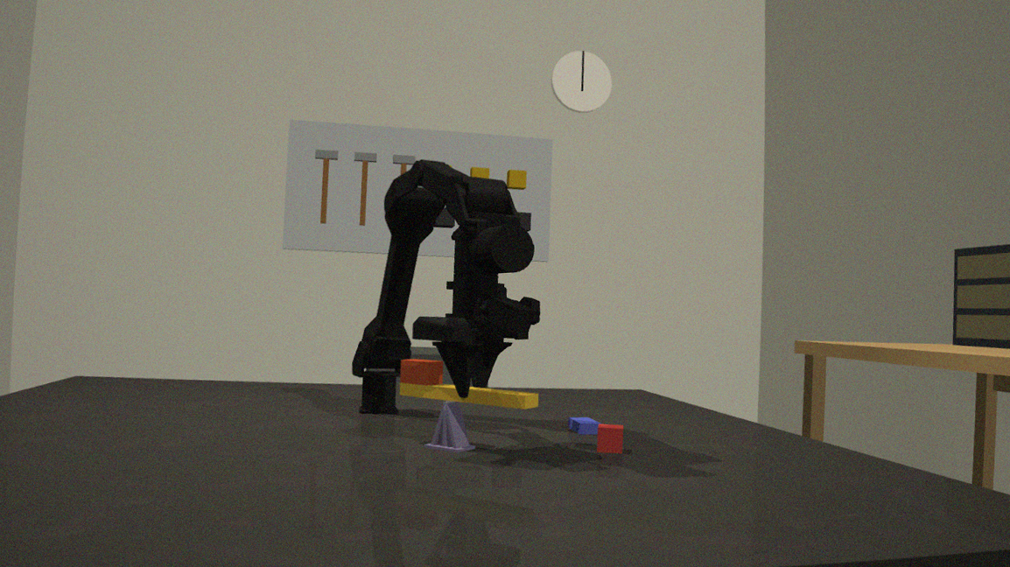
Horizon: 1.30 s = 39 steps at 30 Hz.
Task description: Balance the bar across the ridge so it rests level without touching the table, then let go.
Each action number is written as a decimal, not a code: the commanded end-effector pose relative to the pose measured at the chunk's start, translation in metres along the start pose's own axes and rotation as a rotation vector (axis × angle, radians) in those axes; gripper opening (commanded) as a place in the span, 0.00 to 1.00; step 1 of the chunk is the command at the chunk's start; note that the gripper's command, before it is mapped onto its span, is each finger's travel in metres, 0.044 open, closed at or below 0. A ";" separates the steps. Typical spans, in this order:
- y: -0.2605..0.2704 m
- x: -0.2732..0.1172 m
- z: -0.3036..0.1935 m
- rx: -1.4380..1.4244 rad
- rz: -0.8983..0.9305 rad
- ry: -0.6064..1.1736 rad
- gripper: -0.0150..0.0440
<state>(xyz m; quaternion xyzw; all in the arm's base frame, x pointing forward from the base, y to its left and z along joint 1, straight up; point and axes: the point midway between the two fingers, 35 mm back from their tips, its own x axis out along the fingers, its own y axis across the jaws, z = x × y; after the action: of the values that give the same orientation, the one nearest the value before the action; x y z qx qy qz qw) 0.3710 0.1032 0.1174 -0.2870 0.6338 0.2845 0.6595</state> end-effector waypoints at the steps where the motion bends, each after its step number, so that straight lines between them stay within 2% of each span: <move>1: 0.000 0.000 0.000 0.000 0.000 0.000 0.25; 3: 0.000 0.000 0.000 0.000 0.000 0.000 0.25; 9: 0.000 0.000 0.000 0.000 0.000 0.000 0.52; 10: 0.000 0.000 0.000 0.000 0.000 0.000 0.54; 39: 0.000 0.000 0.000 0.000 0.000 0.000 0.54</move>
<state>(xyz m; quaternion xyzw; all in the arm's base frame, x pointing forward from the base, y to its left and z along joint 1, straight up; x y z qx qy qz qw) 0.3710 0.1032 0.1173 -0.2870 0.6339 0.2846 0.6595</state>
